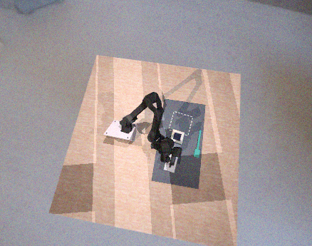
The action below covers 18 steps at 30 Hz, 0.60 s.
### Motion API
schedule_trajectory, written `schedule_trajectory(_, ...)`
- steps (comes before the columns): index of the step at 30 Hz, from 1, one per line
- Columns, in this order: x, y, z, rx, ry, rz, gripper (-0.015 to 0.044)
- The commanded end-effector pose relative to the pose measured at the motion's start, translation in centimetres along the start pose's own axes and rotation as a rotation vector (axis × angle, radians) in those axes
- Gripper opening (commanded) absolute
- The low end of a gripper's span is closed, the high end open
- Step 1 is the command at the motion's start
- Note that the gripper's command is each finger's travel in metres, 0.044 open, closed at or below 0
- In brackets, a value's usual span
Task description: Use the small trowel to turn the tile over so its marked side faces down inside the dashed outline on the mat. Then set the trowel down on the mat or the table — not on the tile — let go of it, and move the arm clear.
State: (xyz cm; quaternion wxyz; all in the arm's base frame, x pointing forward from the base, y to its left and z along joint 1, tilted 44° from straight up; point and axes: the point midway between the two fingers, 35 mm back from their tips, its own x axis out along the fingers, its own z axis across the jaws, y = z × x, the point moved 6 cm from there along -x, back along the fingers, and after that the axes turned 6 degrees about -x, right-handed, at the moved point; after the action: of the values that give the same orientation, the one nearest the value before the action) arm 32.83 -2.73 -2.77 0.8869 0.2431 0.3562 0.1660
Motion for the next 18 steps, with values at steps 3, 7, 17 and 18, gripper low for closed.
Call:
schedule_trajectory(3, 0.6, 0.0, -0.7, 0.000, -0.001, -0.007, 0.0000)
schedule_trajectory(7, 1.0, 0.1, -1.2, 0.001, -0.002, -0.007, 0.0000)
schedule_trajectory(17, 2.0, 0.5, -2.5, 0.005, -0.004, -0.007, 0.0000)
schedule_trajectory(18, 2.1, 0.5, -2.6, 0.005, -0.004, -0.007, 0.0000)
